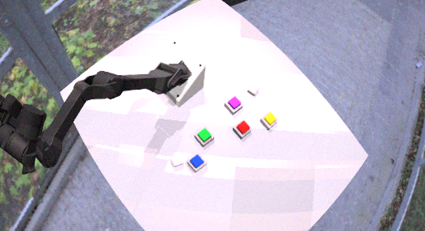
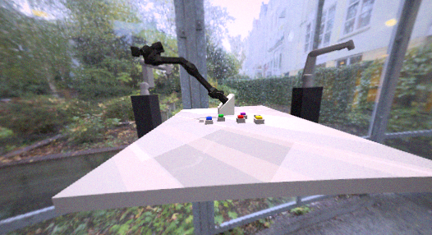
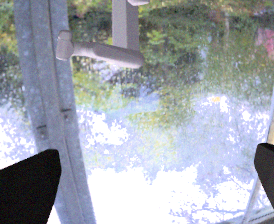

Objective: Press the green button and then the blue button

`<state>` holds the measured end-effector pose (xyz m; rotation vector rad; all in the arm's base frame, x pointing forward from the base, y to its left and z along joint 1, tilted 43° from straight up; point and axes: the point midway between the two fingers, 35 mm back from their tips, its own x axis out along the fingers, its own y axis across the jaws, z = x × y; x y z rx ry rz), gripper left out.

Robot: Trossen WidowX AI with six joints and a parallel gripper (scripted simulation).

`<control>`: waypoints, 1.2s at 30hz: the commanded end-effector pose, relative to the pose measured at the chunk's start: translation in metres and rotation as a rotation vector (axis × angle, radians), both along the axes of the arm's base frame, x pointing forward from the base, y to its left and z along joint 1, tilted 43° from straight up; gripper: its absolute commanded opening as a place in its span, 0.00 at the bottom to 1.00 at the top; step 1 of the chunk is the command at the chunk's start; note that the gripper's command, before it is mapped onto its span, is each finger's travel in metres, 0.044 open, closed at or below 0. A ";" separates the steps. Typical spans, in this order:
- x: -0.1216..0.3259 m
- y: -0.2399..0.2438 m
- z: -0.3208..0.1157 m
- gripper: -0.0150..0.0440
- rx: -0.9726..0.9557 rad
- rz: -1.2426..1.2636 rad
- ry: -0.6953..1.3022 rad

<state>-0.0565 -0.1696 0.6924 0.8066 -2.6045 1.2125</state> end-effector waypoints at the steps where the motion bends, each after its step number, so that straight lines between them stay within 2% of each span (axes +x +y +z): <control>1: 0.002 -0.001 0.000 0.93 0.007 0.003 0.007; 4: 0.026 -0.019 0.002 0.93 0.112 0.043 0.120; 9: 0.116 -0.067 -0.009 0.93 0.416 0.160 0.505; 18: 0.259 -0.096 -0.073 0.93 0.767 0.261 1.136; 28: 0.386 -0.063 -0.180 0.93 0.919 0.267 1.872; 36: 0.447 -0.002 -0.281 0.93 0.868 0.167 2.478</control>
